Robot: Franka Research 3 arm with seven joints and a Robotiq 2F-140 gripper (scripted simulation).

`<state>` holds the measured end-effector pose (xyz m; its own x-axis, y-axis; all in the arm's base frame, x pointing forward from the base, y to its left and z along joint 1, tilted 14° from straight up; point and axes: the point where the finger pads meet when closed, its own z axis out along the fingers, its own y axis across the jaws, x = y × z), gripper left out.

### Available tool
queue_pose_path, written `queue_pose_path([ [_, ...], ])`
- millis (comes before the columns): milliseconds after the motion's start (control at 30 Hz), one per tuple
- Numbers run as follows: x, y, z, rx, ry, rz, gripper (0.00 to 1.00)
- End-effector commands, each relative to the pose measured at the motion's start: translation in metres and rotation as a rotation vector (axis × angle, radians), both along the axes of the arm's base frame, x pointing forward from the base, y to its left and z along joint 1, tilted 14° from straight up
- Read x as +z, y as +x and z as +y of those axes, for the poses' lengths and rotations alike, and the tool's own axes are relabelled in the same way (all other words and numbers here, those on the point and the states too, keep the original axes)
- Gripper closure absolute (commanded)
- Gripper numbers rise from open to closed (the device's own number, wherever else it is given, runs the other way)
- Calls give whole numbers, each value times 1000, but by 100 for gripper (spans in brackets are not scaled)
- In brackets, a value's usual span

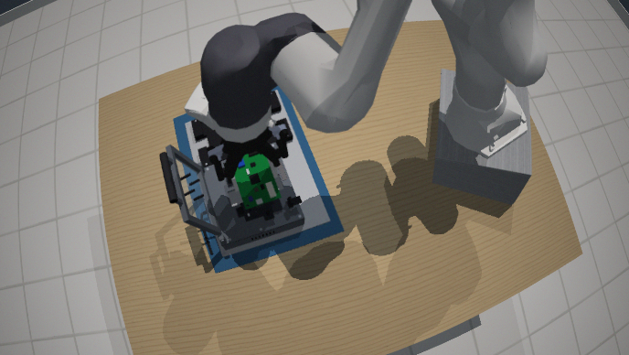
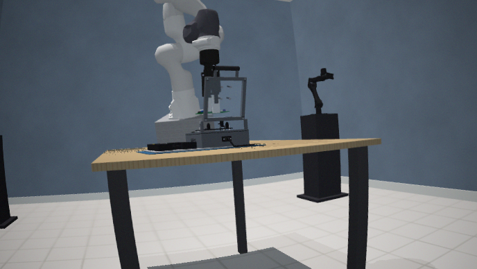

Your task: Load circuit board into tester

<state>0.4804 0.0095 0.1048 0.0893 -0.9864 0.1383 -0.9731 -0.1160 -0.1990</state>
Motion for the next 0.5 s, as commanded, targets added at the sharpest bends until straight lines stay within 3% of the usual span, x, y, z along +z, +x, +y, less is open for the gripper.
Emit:
queue_pose_path([
  [0,0,1,1,-4,1,0,54],
  [467,-3,2,1,-5,1,0,54],
])
